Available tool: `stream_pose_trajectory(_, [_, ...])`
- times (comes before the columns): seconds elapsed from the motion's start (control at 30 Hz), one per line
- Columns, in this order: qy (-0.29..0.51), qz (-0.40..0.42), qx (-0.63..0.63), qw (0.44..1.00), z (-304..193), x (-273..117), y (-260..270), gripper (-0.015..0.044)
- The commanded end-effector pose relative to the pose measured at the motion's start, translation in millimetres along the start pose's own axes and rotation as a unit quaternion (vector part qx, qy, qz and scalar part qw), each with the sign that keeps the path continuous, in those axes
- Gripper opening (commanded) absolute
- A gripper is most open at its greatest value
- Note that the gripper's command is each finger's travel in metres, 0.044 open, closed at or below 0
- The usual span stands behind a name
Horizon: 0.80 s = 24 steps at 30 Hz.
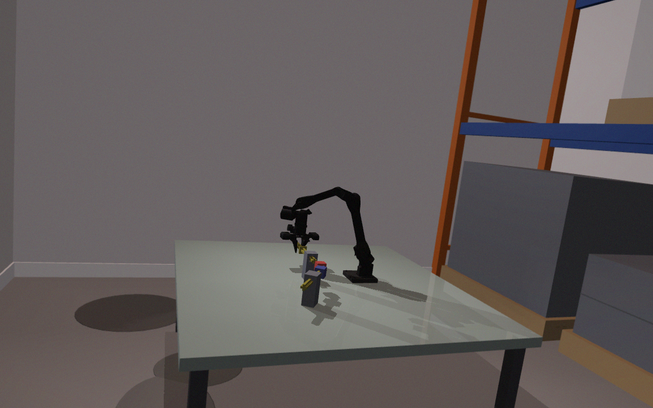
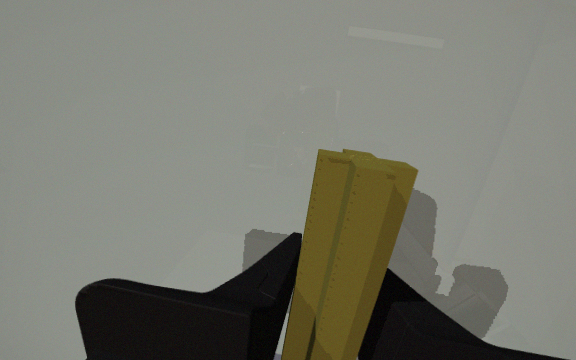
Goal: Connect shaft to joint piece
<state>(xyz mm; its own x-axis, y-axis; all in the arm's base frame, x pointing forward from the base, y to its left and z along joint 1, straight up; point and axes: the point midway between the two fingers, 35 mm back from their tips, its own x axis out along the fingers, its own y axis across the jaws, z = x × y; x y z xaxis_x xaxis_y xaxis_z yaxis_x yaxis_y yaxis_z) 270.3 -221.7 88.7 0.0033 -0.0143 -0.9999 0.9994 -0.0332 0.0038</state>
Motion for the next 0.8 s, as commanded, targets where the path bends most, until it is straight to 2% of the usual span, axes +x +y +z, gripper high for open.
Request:
stream_pose_trajectory(0.0, [-0.001,-0.002,0.003,1.0,0.1,0.8,-0.6,0.0102])
stream_pose_trajectory(0.23, [-0.001,-0.002,0.003,1.0,0.1,0.8,-0.6,0.0069])
stream_pose_trajectory(0.4, [0.0,-0.001,0.001,1.0,0.1,0.4,-0.6,0.0067])
stream_pose_trajectory(0.63, [0.0,-0.001,0.001,1.0,0.1,0.4,-0.6,0.002])
stream_pose_trajectory(0.67, [0.0,-0.001,0.001,1.0,0.1,0.4,-0.6,0.0])
stream_pose_trajectory(0.77, [0.0,-0.001,0.001,1.0,-0.2,0.4,-0.6,0.0])
